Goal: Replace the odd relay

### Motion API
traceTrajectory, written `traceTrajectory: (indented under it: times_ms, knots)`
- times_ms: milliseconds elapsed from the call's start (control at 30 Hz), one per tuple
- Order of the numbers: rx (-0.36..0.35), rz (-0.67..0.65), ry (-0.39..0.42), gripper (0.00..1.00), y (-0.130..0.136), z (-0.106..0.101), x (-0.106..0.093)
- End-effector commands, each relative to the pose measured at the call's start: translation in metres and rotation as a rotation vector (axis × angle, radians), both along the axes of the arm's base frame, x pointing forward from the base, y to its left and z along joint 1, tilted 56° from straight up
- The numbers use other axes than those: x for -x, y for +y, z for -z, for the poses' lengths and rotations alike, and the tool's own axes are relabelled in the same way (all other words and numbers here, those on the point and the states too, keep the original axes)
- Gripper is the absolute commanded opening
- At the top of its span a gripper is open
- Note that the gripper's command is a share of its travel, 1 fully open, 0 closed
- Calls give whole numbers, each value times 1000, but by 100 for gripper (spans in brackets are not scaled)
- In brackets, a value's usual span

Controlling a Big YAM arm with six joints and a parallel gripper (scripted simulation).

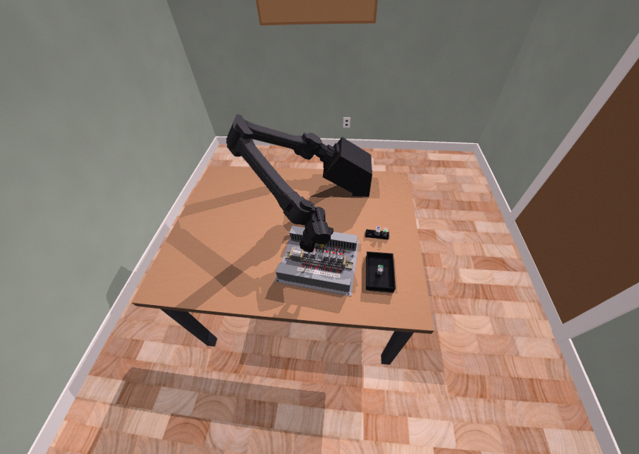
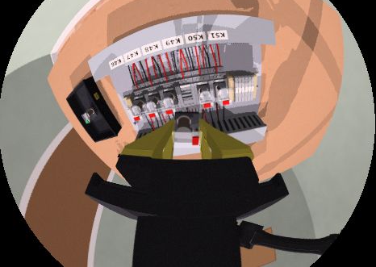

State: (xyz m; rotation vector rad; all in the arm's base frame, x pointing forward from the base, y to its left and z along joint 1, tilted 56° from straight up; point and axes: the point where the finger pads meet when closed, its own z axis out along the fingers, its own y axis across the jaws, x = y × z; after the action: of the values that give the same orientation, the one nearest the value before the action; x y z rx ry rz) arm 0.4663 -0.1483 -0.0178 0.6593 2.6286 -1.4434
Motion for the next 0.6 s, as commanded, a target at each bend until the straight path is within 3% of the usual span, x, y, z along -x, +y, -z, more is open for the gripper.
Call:
traceTrajectory:
  times_ms: [0,200,267,433,567]
  knots:
    - [15,60,-110,0,-9,-13,-14]
    - [43,175,-279,0,-9,-13,-14]
    - [43,175,-279,0,-9,-13,-14]
    - [62,253,-393,0,-9,-13,-14]
    - [66,271,-420,0,-9,-13,-14]
